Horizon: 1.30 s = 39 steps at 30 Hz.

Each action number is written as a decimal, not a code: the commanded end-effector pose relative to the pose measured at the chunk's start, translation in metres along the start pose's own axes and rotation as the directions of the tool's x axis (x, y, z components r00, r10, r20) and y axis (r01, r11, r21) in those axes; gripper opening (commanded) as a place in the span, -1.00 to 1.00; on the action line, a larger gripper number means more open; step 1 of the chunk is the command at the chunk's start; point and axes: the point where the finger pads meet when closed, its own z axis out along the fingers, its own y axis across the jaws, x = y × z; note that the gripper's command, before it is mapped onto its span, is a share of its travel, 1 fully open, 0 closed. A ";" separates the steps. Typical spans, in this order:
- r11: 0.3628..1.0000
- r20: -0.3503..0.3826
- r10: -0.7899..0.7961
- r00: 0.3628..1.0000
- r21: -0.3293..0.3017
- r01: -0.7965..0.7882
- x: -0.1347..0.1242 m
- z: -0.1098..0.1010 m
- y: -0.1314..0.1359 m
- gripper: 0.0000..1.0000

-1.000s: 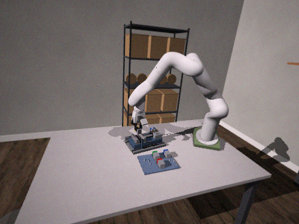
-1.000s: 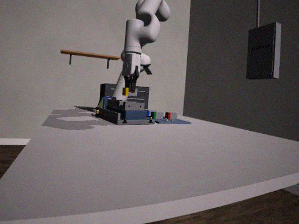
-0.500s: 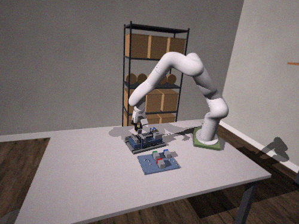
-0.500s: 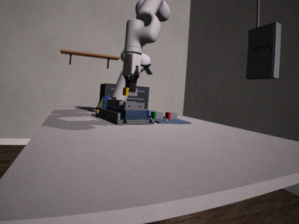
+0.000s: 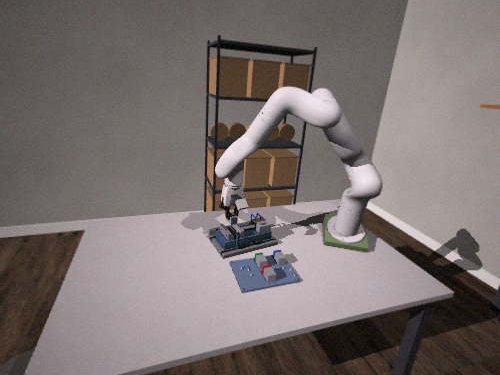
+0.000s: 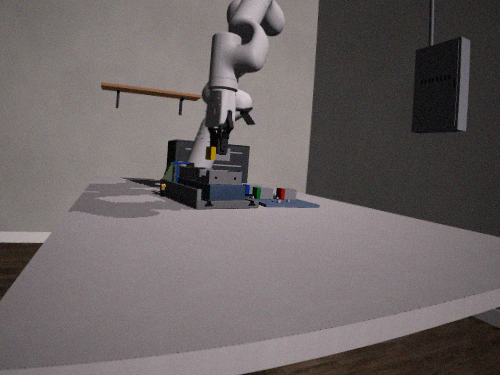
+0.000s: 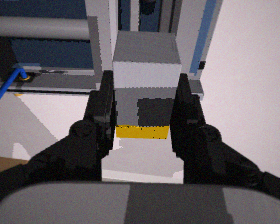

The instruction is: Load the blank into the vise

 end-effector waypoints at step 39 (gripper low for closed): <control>1.000 0.001 0.000 1.000 -0.002 0.000 0.002 0.029 0.000 -1.00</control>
